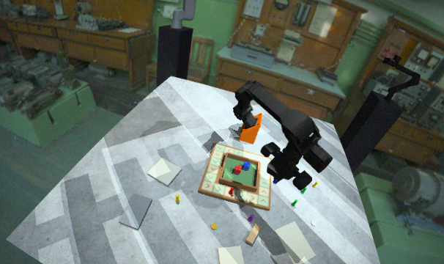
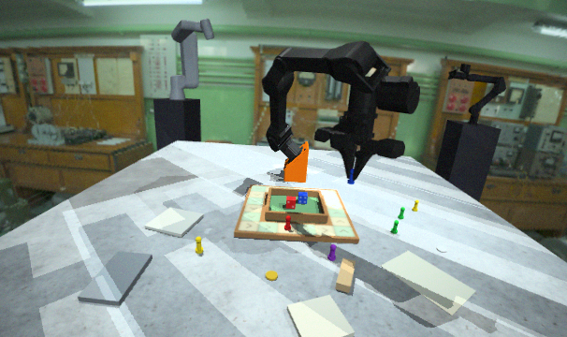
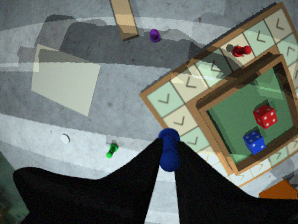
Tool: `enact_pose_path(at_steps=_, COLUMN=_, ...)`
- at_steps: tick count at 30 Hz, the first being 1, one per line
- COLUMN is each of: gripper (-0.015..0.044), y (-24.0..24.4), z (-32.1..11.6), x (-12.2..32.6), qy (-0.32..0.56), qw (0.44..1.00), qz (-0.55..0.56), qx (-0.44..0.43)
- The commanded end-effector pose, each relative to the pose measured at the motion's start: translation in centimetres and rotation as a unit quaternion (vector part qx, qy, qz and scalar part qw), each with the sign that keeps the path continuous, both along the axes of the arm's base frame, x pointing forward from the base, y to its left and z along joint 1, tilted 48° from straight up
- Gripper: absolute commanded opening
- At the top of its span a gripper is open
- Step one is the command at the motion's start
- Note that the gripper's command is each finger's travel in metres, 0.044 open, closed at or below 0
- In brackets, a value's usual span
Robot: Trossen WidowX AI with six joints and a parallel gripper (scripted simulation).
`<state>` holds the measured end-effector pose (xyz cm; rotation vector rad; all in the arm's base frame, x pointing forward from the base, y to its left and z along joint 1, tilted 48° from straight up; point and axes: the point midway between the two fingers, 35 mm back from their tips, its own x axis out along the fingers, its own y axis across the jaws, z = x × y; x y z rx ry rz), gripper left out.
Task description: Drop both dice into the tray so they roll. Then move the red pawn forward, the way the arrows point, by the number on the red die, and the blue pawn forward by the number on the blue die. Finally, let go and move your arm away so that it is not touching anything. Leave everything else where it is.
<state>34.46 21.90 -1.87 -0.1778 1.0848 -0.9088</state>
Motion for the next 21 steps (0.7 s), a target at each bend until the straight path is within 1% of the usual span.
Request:
enact_pose_path(at_steps=1, gripper=0.0, y=-0.4, z=-0.4, x=-0.5, qy=0.001, qw=1.0, qz=-0.005, qx=0.002)
enact_pose_path(at_steps=21, gripper=0.0, y=-3.3, z=-3.1, x=-3.7, qy=0.002, qw=1.0, qz=-0.005, qx=0.001)
